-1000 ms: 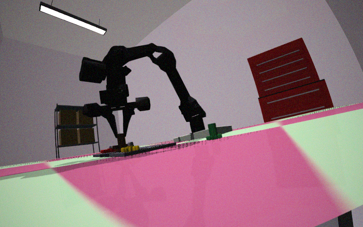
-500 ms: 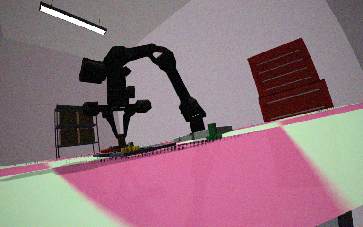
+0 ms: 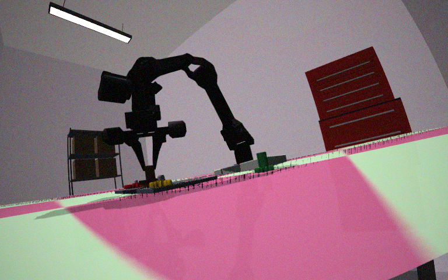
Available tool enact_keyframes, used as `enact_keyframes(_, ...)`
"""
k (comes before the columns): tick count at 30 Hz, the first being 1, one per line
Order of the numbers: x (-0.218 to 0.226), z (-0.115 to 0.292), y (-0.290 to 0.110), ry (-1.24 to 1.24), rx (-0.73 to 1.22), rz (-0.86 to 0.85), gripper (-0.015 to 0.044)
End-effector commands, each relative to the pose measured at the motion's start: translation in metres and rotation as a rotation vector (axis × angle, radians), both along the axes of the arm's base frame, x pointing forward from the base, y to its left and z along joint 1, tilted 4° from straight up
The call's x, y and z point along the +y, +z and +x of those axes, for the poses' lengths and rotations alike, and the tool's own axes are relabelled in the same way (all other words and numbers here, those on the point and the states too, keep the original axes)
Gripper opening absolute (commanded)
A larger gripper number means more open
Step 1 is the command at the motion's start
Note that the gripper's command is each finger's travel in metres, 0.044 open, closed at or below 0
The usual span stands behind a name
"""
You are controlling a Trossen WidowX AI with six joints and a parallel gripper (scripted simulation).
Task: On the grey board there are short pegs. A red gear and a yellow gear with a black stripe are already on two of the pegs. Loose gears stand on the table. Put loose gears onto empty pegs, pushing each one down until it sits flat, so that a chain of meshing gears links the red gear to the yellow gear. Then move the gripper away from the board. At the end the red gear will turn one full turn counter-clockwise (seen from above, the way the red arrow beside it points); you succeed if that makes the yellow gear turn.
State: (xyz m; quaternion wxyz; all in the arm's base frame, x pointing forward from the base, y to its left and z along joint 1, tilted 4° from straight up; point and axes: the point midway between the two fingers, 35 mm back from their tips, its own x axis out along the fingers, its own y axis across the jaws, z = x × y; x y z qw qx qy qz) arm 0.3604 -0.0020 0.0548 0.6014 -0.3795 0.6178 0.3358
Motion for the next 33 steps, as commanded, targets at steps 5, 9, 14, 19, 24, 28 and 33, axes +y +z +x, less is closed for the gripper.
enact_keyframes(5,-0.0015,-0.0003,-0.0021,-0.146,-0.007,-0.001,0.0)
enact_keyframes(9,-0.0015,0.0004,-0.0023,-0.166,-0.009,-0.001,0.0)
enact_keyframes(14,-0.0008,0.0006,-0.0025,-0.125,-0.006,-0.002,0.0)
enact_keyframes(19,-0.0003,0.0001,-0.0027,-0.035,0.0,-0.002,0.0)
enact_keyframes(24,-0.0007,-0.0006,-0.0032,0.086,0.008,-0.004,0.0)
enact_keyframes(28,-0.0013,-0.0004,-0.0038,0.165,0.014,-0.005,0.0)
enact_keyframes(33,-0.0013,0.0005,-0.0044,0.222,0.017,-0.005,0.0)
